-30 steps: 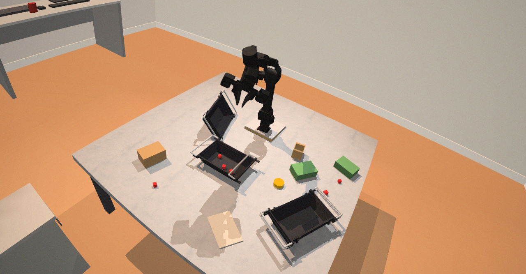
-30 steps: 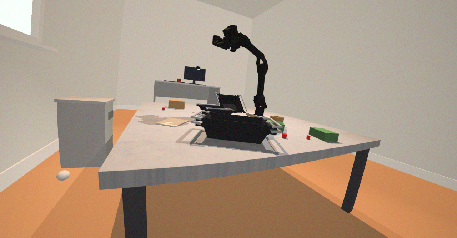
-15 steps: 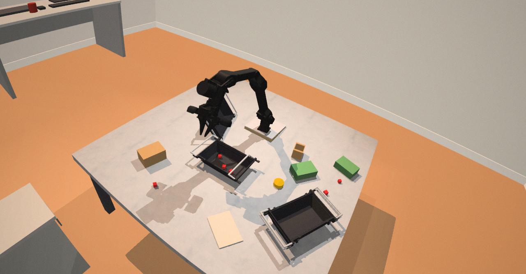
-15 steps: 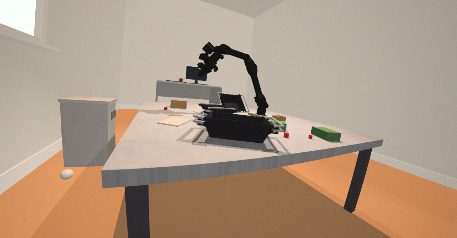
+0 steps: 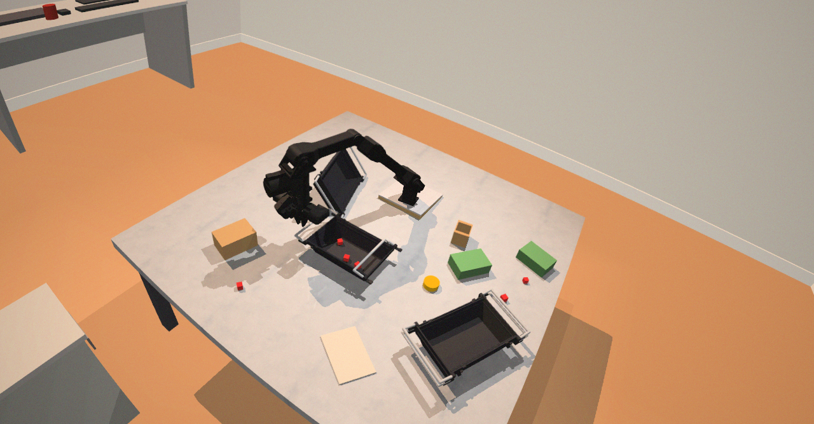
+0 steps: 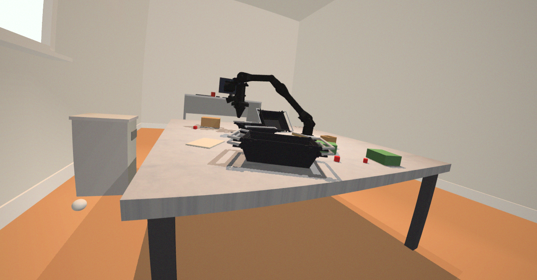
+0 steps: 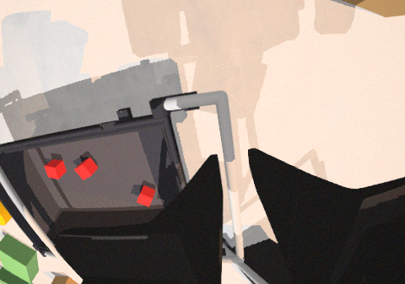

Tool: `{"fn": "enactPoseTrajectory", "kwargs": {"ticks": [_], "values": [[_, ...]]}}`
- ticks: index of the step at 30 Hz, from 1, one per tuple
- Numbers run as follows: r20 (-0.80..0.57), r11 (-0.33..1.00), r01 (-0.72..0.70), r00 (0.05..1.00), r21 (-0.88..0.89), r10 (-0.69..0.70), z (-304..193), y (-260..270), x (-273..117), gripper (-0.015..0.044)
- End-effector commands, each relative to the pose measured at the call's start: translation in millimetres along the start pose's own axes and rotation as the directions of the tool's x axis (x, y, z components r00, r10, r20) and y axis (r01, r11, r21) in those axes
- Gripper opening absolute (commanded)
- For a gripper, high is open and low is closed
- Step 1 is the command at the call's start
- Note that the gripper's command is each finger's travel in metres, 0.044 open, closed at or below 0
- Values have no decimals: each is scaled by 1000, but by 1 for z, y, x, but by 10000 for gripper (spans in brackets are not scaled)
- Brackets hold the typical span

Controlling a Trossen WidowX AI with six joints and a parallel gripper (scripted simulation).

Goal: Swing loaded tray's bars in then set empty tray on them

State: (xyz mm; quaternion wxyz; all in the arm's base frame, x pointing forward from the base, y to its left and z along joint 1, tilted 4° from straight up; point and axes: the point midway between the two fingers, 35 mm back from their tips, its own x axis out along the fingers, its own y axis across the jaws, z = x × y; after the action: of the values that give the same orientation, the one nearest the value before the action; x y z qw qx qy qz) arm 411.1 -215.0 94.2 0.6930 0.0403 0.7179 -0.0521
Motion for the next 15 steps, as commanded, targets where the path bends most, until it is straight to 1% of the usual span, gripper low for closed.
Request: {"fn": "enactPoseTrajectory", "kwargs": {"ticks": [1, 7, 15], "values": [[6, 1000, 8, 1000, -2, -8, 1, 2, -7, 80], [6, 1000, 9, 1000, -2, -9, 2, 2, -2, 80], [5, 1000, 11, 1000, -2, -11, 4, 1, 18, 80]]}}
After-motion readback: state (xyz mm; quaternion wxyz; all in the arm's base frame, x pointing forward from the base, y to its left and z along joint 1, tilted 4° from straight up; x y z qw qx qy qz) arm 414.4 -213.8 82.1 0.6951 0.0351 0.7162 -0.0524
